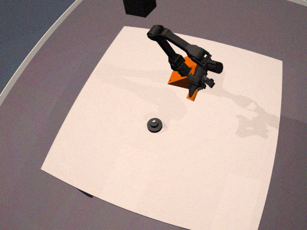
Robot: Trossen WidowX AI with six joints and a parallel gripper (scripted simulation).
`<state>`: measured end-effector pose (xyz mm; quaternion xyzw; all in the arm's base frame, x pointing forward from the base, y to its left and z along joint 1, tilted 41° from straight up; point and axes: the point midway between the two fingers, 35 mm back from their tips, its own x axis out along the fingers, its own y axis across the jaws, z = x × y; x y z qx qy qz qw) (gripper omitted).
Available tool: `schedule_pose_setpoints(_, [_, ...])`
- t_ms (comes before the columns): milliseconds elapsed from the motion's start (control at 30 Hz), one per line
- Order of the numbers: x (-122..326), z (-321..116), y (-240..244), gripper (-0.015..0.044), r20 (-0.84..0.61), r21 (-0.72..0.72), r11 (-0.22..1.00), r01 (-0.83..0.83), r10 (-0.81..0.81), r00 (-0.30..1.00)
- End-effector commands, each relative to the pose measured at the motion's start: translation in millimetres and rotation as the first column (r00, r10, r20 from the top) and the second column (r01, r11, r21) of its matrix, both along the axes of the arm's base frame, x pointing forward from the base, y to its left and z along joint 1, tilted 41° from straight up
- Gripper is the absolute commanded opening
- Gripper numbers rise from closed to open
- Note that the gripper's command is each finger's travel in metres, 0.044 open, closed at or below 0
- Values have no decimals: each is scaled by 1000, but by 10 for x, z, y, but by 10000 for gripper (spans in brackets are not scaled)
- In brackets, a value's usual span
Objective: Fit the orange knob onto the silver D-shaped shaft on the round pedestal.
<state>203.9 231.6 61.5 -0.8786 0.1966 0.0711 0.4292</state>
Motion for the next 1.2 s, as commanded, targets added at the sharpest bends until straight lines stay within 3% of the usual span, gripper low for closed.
schedule_pose_setpoints(0, [1, 3, 2, 0, 2, 1, 1000, 1, -1, 1000])
schedule_pose_setpoints(733, [17, -42, -46, 0, -6, 1, 1000, 9, -9, 1000])
schedule_pose_setpoints(1167, [142, -236, -217, 0, -259, -12, 977, 213, -209, 943])
